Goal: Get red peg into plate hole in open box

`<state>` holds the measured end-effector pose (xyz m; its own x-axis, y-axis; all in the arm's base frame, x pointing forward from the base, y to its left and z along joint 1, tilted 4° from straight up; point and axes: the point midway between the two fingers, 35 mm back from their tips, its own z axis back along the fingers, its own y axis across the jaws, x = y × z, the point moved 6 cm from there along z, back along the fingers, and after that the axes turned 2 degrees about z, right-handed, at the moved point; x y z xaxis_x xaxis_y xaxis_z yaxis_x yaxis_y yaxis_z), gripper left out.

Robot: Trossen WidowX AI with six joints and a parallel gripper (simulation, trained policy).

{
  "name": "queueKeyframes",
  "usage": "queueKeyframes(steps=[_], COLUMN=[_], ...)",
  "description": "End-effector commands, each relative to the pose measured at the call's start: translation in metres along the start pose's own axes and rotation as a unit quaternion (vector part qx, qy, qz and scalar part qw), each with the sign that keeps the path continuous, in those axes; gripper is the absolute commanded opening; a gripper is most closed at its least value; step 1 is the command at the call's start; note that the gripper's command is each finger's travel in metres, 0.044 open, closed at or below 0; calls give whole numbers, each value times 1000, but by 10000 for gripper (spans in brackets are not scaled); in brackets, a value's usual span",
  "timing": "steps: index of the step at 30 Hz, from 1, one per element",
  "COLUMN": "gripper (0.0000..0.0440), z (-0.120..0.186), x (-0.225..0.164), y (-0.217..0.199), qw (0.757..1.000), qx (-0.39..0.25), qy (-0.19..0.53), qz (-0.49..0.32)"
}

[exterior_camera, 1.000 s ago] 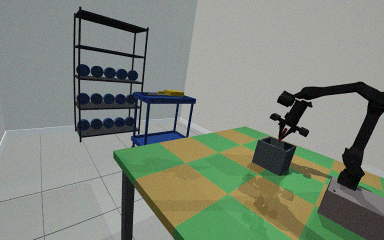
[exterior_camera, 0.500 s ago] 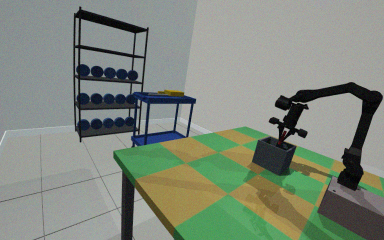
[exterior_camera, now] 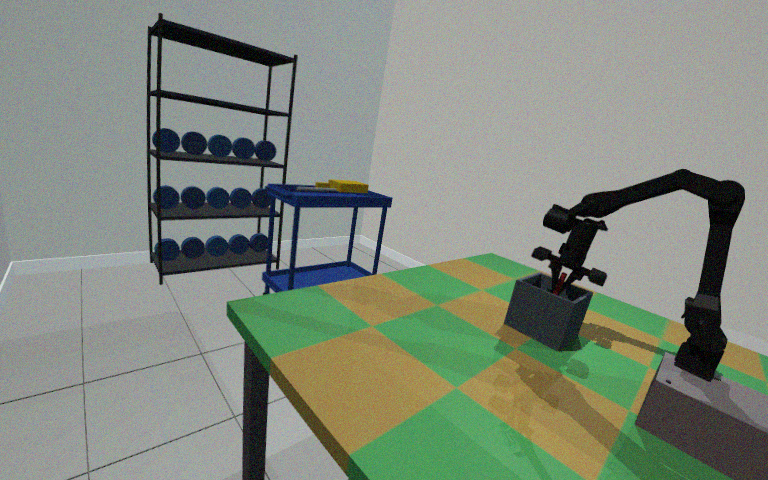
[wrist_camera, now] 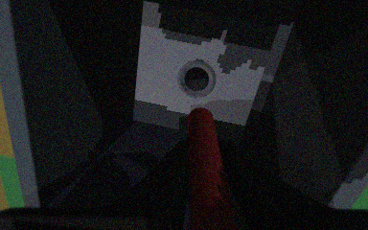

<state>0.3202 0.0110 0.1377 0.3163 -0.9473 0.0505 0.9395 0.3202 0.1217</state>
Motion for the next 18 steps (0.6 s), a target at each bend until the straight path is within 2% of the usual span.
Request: queueKeyframes(steps=[1,18], gripper=[0,3], z=[-7,-43], x=[3,12], y=[1,5], qw=[1000,999], qx=[1,-14], qy=[4,9], qz=[5,31])
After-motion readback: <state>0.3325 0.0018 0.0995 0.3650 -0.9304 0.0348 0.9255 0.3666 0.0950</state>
